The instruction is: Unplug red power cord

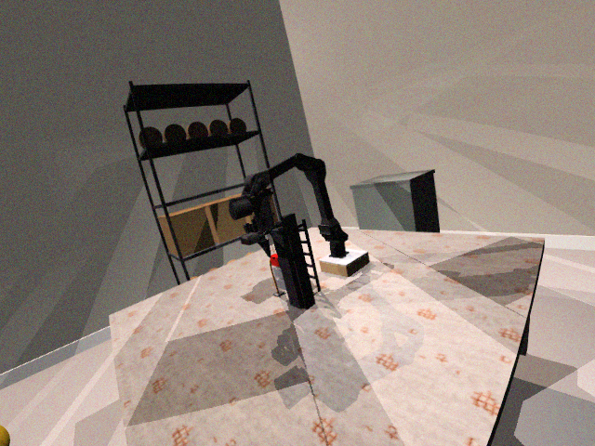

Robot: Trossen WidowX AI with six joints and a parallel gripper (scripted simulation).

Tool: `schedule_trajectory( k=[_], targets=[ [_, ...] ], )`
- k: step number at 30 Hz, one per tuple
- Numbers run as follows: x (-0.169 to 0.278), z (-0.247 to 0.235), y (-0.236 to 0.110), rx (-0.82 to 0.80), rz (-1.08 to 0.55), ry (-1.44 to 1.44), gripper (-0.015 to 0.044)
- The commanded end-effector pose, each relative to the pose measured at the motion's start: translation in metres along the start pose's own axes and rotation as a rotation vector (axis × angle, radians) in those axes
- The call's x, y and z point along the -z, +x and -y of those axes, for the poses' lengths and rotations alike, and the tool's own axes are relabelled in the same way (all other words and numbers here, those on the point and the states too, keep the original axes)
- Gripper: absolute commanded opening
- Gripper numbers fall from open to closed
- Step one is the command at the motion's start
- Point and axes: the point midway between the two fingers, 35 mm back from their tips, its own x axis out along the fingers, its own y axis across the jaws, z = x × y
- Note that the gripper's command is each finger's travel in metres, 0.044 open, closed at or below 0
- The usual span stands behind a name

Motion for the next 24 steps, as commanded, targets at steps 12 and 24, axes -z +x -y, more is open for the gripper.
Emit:
schedule_trajectory(
  k=[12, 24],
  targets=[
    [0.001, 0.0001, 0.0092, 0.0, 0.0, 0.0, 0.0107],
    [0.0002, 0.0, 0.0092, 0.0, 0.0, 0.0, 0.0]
  ],
)
